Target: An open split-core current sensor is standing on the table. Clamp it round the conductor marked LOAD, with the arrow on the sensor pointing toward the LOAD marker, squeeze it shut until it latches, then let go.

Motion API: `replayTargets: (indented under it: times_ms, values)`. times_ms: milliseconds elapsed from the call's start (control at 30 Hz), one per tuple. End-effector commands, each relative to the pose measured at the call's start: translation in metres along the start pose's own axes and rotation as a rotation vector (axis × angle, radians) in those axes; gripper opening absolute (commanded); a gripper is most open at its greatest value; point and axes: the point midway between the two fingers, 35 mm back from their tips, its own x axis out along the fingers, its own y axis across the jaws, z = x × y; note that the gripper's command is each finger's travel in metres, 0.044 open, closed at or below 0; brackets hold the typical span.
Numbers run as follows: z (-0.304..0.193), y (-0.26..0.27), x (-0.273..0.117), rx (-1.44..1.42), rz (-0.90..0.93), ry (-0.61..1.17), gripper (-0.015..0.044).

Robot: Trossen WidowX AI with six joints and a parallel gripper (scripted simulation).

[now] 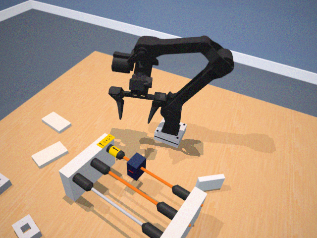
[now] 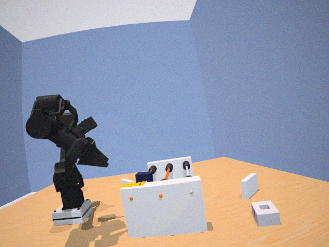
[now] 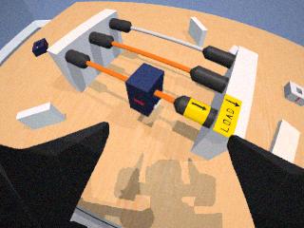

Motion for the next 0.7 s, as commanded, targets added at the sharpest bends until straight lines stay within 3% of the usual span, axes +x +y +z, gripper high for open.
replayTargets:
  times_ms: [0, 500, 633, 667]
  values:
    - [0.0000, 0.0000, 0.0000, 0.000, 0.000, 0.000, 0.0440]
    - [0.0003, 0.0001, 0.0003, -0.005, 0.006, 0.006, 0.0440]
    - [0.0064, 0.0017, 0.0071, -0.116, 0.120, 0.134, 0.0440]
    - [0.0006, 0.0025, 0.0042, -0.048, 0.059, 0.063, 0.0440]
